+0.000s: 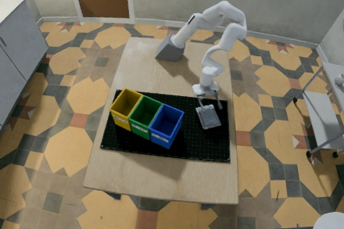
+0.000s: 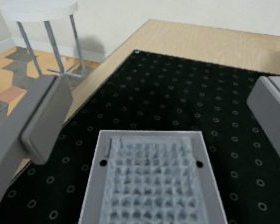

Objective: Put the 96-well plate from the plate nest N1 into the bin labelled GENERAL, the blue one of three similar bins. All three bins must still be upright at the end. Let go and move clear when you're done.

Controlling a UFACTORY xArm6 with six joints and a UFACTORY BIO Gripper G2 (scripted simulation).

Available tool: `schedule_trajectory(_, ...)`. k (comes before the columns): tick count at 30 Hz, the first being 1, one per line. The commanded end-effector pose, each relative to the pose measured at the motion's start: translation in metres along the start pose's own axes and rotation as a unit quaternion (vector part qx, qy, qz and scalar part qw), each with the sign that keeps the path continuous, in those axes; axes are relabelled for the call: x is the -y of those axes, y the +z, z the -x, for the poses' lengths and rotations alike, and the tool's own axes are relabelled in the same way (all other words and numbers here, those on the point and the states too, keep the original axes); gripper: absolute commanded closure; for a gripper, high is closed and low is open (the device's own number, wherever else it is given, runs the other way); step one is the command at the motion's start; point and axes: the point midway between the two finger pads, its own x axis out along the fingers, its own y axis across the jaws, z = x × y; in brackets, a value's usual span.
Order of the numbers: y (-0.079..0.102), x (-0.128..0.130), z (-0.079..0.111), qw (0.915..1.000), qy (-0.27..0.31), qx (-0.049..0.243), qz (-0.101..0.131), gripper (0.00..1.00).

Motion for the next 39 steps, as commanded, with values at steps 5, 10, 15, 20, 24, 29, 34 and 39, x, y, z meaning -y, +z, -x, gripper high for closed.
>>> schedule_trajectory(5, -0.014, 0.0, -0.001, 1.0, 0.0, 0.002, 0.0, 0.63)
schedule_trajectory(10, -0.019, 0.0, -0.001, 1.0, 0.0, 0.002, 0.0, 0.63)
schedule_trajectory(15, -0.027, 0.0, -0.001, 1.0, 0.0, 0.002, 0.0, 0.63)
schedule_trajectory(20, -0.035, 0.0, -0.001, 1.0, 0.0, 0.002, 0.0, 0.63)
schedule_trajectory(24, -0.042, 0.0, -0.001, 1.0, 0.0, 0.002, 0.0, 0.63)
schedule_trajectory(29, -0.047, 0.0, -0.001, 1.0, 0.0, 0.002, 0.0, 0.63)
schedule_trajectory(34, -0.055, 0.0, -0.001, 1.0, 0.0, 0.002, 0.0, 0.63)
schedule_trajectory(39, -0.064, 0.0, -0.001, 1.0, 0.0, 0.002, 0.0, 0.63)
